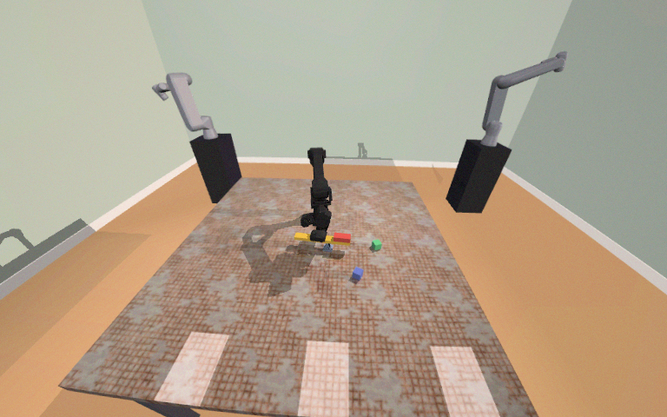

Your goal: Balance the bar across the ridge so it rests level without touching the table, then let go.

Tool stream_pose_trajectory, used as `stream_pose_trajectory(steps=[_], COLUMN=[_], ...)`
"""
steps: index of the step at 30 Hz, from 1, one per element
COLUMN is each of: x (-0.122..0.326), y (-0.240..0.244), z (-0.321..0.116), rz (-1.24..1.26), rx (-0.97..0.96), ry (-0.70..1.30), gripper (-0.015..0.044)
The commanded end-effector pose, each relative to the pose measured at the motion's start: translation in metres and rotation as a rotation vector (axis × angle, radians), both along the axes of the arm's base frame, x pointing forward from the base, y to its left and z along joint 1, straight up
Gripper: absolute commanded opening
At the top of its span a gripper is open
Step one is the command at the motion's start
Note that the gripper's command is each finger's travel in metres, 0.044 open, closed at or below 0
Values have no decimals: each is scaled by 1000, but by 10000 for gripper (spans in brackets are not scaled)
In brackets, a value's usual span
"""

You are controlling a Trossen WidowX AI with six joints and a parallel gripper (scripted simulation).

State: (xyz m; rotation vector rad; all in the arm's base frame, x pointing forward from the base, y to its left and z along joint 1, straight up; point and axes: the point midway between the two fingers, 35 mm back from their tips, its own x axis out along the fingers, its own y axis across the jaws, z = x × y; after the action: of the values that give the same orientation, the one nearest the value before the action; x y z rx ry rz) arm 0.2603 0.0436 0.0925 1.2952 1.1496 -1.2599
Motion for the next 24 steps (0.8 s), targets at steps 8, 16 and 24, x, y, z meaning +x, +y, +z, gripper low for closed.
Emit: stream_pose_trajectory(steps=[8, 16, 24], x=[0, 0, 0], y=[0, 0, 0], z=[0, 0, 0], rz=[0, 0, 0], rx=[0, 0, 0], ry=[0, 0, 0], gripper=[173, 185, 238])
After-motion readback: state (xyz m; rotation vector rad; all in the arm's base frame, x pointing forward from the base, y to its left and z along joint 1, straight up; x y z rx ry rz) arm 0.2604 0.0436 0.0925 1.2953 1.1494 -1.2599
